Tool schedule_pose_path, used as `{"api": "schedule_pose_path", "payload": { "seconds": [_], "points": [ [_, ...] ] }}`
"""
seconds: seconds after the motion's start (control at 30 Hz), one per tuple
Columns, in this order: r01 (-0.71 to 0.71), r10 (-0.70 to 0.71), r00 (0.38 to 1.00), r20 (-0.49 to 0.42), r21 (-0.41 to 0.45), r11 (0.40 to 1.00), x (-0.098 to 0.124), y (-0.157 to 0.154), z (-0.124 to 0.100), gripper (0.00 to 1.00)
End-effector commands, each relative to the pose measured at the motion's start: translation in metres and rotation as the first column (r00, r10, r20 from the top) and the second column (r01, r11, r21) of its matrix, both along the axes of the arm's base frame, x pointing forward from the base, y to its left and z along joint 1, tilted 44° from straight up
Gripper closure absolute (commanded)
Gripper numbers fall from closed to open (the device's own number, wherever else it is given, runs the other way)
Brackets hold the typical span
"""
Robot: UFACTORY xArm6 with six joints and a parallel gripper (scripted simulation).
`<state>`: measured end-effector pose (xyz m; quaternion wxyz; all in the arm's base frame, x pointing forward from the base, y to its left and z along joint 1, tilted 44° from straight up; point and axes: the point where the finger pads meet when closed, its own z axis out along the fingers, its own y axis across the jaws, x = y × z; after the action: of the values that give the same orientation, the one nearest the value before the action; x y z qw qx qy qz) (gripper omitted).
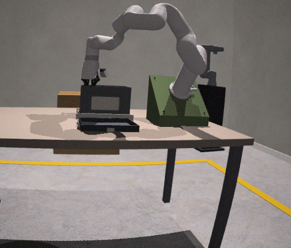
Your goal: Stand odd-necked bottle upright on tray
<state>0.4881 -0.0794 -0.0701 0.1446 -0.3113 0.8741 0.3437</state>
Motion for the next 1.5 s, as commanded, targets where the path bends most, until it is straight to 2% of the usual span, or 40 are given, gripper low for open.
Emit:
{"api": "schedule_pose_path", "payload": {
  "seconds": [0.0,0.67,1.47],
  "points": [
    [0.002,-0.002,1.000,0.003,-0.002,1.000,0.001,-0.001,0.001,1.00],
    [0.002,-0.002,1.000,0.003,-0.002,1.000,0.001,-0.003,0.003,1.00],
    [0.002,-0.002,1.000,0.003,-0.002,1.000,0.002,-0.018,0.021,1.00]
  ]
}}
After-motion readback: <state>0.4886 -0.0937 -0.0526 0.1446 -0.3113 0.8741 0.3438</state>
